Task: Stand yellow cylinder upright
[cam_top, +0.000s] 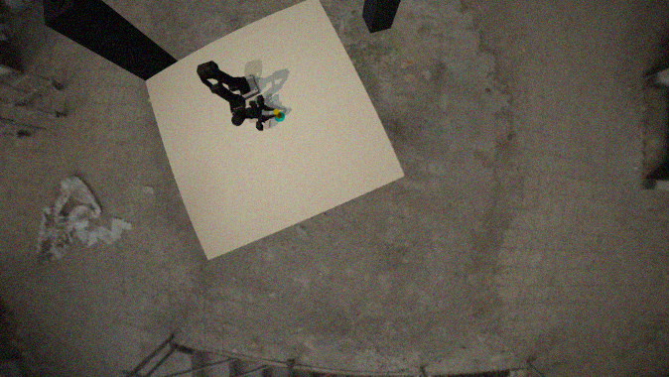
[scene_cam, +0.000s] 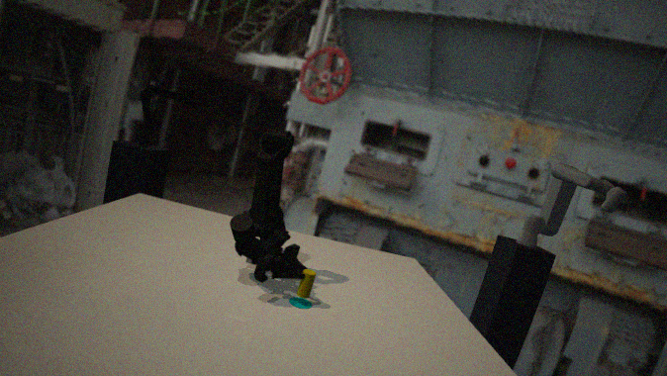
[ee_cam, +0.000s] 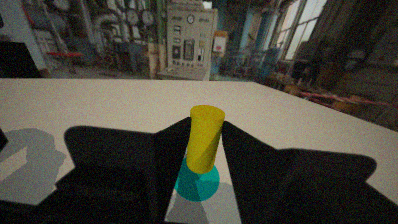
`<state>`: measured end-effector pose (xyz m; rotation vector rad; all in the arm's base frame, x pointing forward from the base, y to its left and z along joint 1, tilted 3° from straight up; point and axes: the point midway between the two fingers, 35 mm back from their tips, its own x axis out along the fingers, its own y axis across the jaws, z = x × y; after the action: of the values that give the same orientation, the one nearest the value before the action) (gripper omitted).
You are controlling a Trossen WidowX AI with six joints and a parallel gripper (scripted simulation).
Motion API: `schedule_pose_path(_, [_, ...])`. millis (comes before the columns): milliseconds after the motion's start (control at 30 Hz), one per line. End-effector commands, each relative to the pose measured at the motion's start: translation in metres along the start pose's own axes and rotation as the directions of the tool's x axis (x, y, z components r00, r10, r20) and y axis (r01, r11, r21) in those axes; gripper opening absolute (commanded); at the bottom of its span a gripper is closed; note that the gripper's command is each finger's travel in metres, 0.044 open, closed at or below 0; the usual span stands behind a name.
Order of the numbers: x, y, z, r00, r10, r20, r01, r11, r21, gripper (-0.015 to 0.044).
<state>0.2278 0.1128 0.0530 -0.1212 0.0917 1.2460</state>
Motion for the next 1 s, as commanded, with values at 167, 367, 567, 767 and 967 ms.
schedule_pose_path(167, [0.0,0.003,-0.013,1.0,0.003,0.002,-0.003,1.0,0.0,0.0105])
schedule_pose_path(367, [0.0,0.003,-0.022,1.0,0.0,0.0,0.0,1.0,0.001,0.0105])
schedule_pose_path(567, [0.0,0.003,-0.022,1.0,0.0,0.0,0.0,1.0,0.001,0.0105])
schedule_pose_path(767, [0.0,0.003,-0.022,1.0,0.0,0.0,0.0,1.0,0.001,0.0157])
schedule_pose_path(967, [0.0,0.003,-0.022,1.0,0.0,0.0,0.0,1.0,0.001,0.0315])
